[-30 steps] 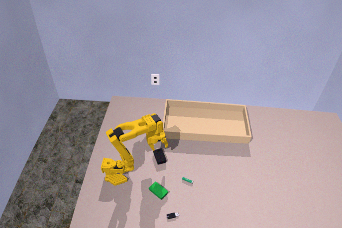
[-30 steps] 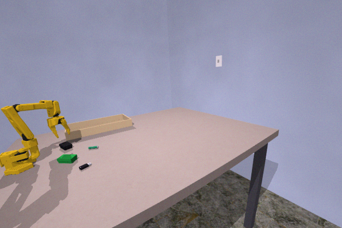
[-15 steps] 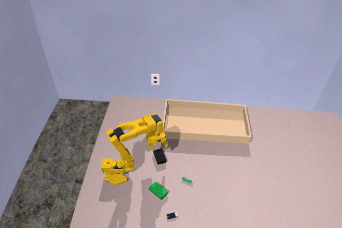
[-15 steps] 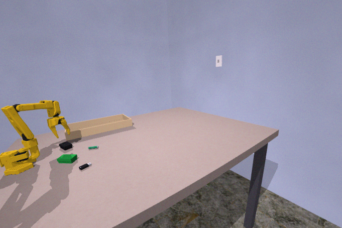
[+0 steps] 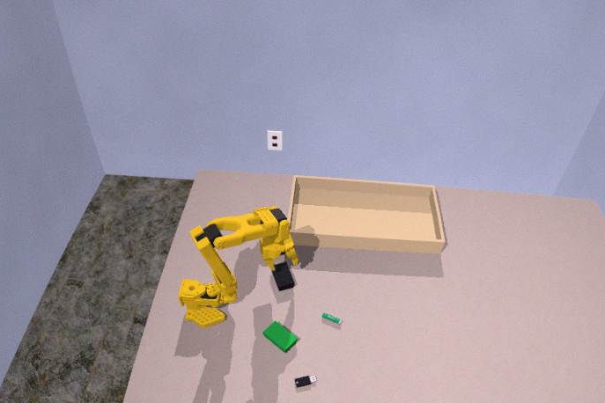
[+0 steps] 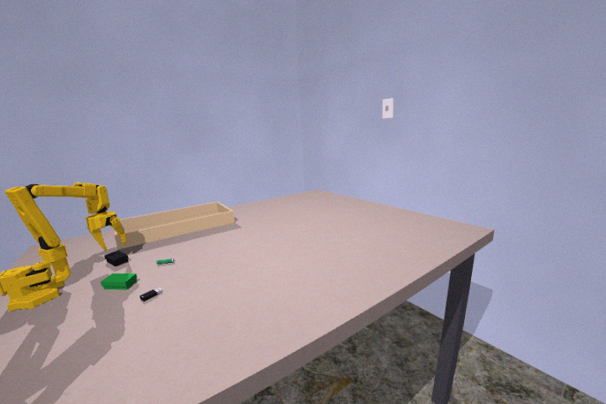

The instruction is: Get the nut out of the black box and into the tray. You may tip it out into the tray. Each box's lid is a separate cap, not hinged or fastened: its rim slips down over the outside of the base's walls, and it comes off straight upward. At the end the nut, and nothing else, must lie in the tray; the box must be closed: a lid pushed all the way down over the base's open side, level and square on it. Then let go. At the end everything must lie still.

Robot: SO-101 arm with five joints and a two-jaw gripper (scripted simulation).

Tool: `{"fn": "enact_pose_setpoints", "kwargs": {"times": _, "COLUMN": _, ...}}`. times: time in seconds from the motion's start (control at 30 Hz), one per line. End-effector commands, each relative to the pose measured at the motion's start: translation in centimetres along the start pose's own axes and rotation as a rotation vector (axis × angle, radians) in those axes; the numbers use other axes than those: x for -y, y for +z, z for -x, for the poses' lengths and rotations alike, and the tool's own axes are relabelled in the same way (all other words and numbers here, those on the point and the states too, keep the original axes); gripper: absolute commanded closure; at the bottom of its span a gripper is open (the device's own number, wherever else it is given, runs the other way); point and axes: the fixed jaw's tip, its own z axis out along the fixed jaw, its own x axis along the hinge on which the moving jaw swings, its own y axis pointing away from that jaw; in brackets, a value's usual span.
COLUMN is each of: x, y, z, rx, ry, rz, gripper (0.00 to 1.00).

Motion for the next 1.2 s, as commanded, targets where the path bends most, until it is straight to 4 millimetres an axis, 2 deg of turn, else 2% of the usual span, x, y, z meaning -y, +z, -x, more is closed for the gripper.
{"fn": "enact_pose_setpoints", "kwargs": {"times": 0.0, "x": 0.4, "y": 0.5, "z": 0.3, "rx": 0.008, "ry": -0.012, "rz": -0.029, "gripper": 0.71}}
{"fn": "enact_pose_setpoints", "kwargs": {"times": 0.53, "x": 0.2, "y": 2.6, "z": 0.2, "rx": 0.008, "ry": -0.012, "rz": -0.029, "gripper": 0.71}}
{"fn": "enact_pose_setpoints", "kwargs": {"times": 1.17, "x": 0.2, "y": 2.7, "z": 0.2, "rx": 0.008, "ry": -0.012, "rz": -0.029, "gripper": 0.71}}
